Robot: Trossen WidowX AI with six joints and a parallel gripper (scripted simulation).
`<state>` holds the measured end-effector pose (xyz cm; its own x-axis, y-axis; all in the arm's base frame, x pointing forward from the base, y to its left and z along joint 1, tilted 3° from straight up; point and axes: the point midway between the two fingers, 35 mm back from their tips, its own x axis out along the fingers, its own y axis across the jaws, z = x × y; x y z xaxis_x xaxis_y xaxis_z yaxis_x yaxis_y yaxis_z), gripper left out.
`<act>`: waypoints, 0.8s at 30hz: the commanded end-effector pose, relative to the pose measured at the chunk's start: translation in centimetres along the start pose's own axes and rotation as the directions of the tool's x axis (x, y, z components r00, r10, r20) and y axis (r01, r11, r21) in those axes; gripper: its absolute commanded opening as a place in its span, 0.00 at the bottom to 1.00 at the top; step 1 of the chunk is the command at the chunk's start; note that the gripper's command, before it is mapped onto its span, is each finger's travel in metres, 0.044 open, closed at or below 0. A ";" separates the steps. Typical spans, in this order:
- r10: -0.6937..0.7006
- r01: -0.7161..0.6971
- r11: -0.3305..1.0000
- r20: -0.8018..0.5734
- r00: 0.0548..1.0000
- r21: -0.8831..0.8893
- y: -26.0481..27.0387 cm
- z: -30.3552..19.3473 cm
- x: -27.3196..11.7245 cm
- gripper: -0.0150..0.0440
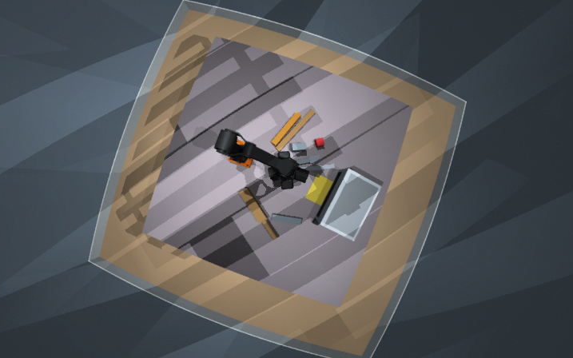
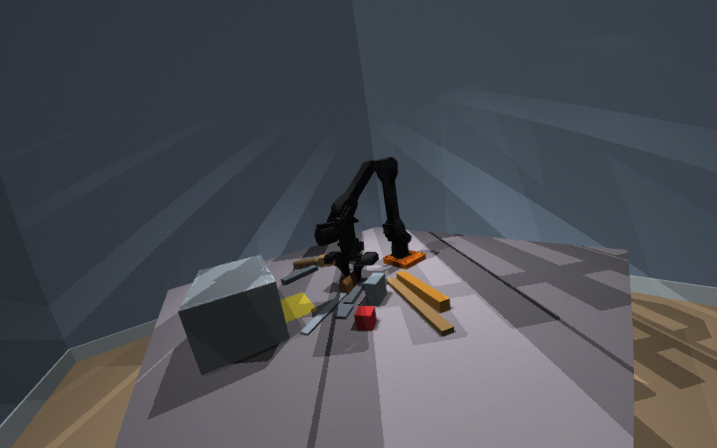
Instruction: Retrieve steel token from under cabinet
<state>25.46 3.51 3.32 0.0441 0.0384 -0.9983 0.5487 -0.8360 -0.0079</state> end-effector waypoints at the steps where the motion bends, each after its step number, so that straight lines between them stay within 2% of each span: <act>1: -0.001 0.001 1.000 -0.004 1.000 -0.004 -0.5 -0.2 -0.1 0.25; 24: -0.003 0.003 1.000 -0.004 1.000 -0.003 -2.6 -1.0 -0.1 0.25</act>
<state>24.95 5.76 3.40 0.0445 0.0392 -0.9982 0.5478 -0.8365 -0.0085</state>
